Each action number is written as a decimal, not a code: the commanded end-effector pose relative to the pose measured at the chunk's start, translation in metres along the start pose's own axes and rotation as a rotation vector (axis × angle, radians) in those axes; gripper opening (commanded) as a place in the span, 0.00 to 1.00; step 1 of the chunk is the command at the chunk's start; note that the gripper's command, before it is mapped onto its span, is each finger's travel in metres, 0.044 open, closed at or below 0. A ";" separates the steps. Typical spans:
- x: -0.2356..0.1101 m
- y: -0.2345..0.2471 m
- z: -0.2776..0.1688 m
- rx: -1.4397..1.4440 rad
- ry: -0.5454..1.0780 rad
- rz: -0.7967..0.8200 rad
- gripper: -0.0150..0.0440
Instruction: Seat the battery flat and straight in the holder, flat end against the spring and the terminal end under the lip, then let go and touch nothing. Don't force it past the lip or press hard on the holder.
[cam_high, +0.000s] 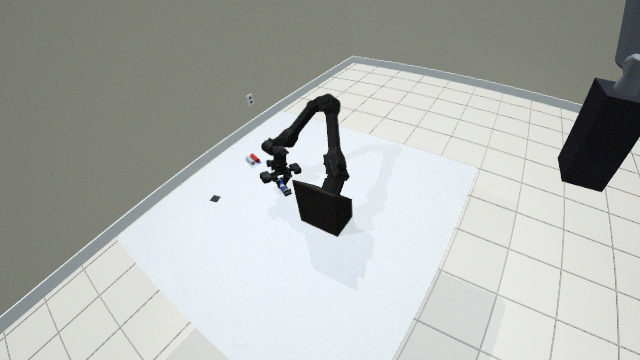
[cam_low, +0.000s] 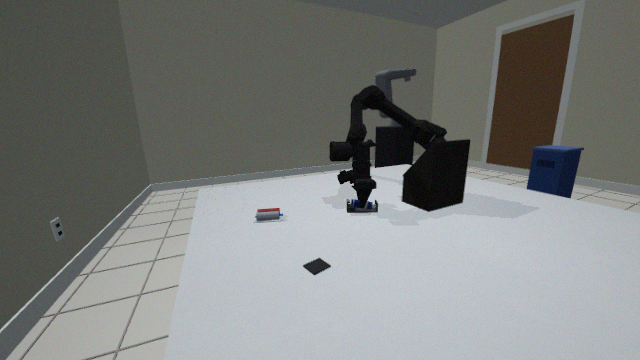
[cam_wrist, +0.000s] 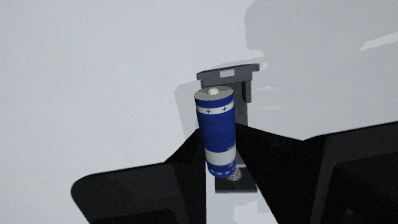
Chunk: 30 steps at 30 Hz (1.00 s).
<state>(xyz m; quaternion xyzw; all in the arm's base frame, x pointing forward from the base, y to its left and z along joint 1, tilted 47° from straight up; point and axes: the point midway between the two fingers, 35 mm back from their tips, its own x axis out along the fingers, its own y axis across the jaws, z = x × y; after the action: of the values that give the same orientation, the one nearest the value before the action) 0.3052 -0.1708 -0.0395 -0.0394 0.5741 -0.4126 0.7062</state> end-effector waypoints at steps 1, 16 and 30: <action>0.007 -0.006 -0.007 0.006 0.052 -0.012 0.40; 0.007 -0.009 -0.006 0.009 0.142 0.005 0.40; 0.008 -0.012 -0.004 0.010 0.218 0.025 0.40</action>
<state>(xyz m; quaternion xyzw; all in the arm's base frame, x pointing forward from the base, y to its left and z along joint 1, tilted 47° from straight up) 0.3017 -0.1791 -0.0359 0.0099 0.6341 -0.4068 0.6575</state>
